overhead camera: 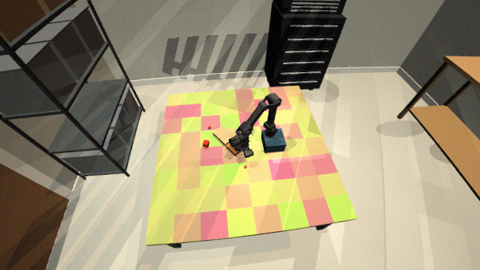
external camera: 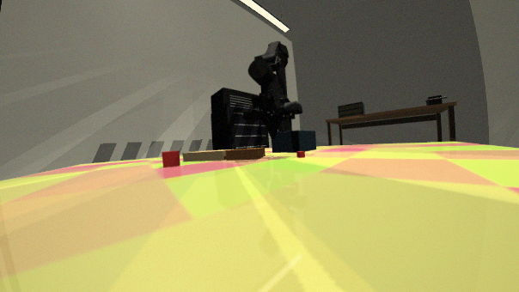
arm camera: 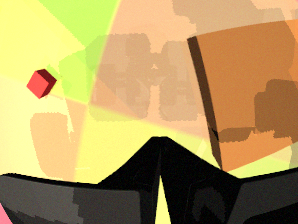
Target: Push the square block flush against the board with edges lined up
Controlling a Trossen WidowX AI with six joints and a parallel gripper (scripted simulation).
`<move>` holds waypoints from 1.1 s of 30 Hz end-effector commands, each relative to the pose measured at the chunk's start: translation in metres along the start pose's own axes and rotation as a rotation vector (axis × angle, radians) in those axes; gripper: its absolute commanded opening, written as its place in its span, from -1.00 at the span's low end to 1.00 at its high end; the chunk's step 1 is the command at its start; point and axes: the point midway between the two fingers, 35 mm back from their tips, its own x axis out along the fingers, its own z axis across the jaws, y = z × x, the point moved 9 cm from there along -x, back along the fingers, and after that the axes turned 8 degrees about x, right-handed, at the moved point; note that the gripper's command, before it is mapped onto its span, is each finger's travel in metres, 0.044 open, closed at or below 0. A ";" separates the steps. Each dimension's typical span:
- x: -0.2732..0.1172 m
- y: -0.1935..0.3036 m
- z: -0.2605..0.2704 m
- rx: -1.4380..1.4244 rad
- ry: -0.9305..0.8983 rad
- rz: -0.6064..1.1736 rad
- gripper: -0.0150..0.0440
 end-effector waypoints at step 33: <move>0.050 -0.002 -0.011 1.231 0.013 0.008 -0.49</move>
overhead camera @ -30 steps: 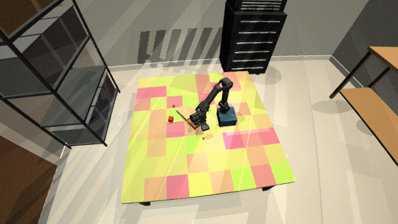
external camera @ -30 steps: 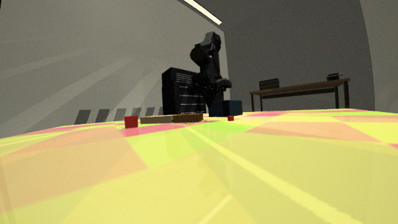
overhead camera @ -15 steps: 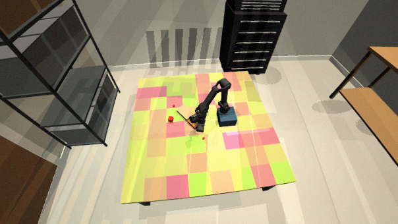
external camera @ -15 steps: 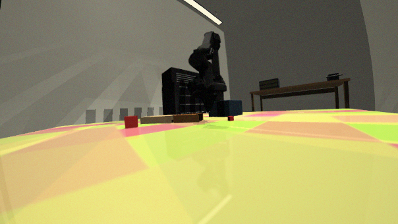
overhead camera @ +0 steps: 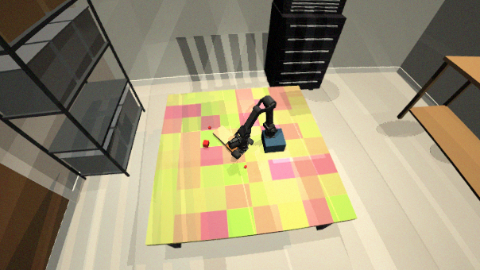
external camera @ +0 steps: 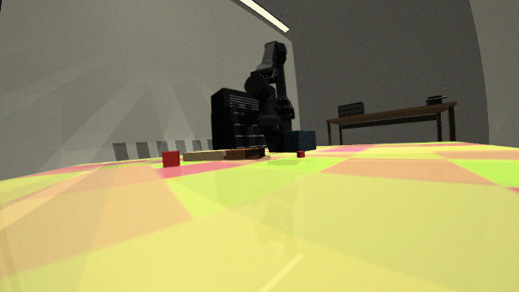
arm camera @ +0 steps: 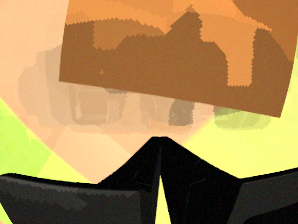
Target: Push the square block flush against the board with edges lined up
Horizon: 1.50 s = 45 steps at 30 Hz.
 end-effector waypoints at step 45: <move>0.009 -0.040 0.000 0.163 0.014 -0.002 -0.49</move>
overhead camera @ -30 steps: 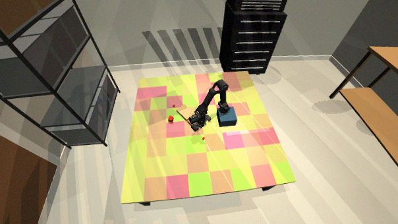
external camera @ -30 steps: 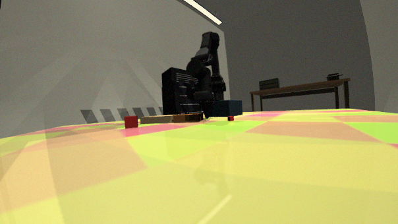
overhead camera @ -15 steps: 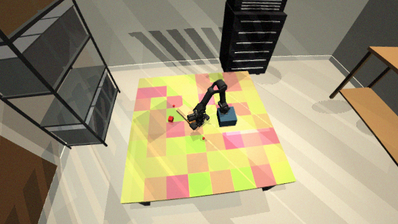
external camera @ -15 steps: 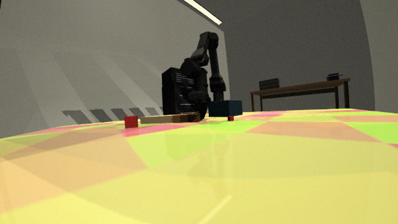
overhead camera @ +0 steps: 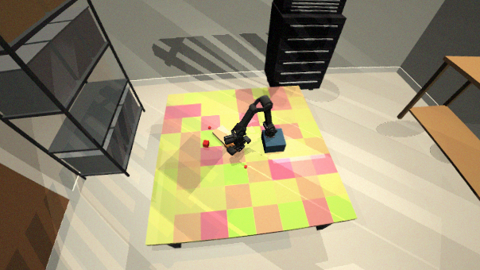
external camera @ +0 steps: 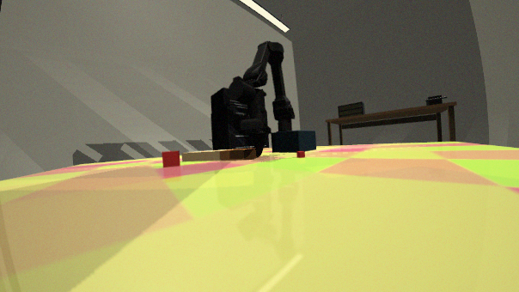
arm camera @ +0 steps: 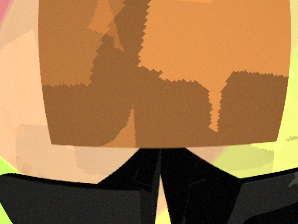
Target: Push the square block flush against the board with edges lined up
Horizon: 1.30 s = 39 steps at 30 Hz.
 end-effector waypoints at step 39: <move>-0.052 0.043 -0.004 0.002 0.012 -0.005 -0.49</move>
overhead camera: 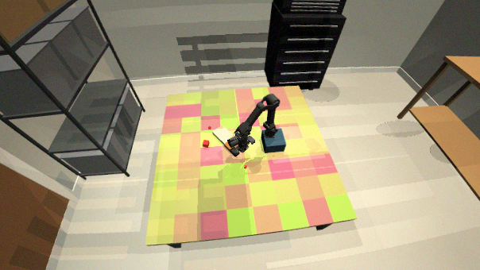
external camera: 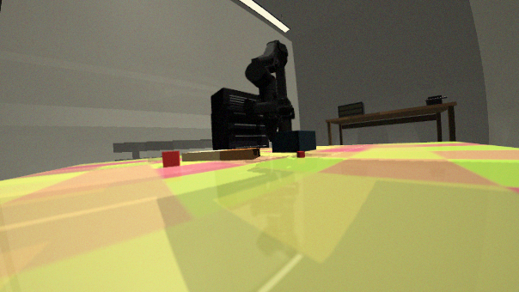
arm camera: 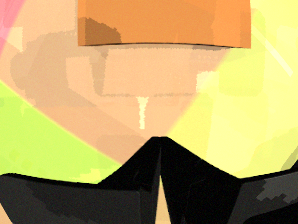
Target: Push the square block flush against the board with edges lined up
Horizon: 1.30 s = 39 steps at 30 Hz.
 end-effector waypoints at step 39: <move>-0.015 -0.059 0.064 -1.185 -0.001 -0.010 -0.49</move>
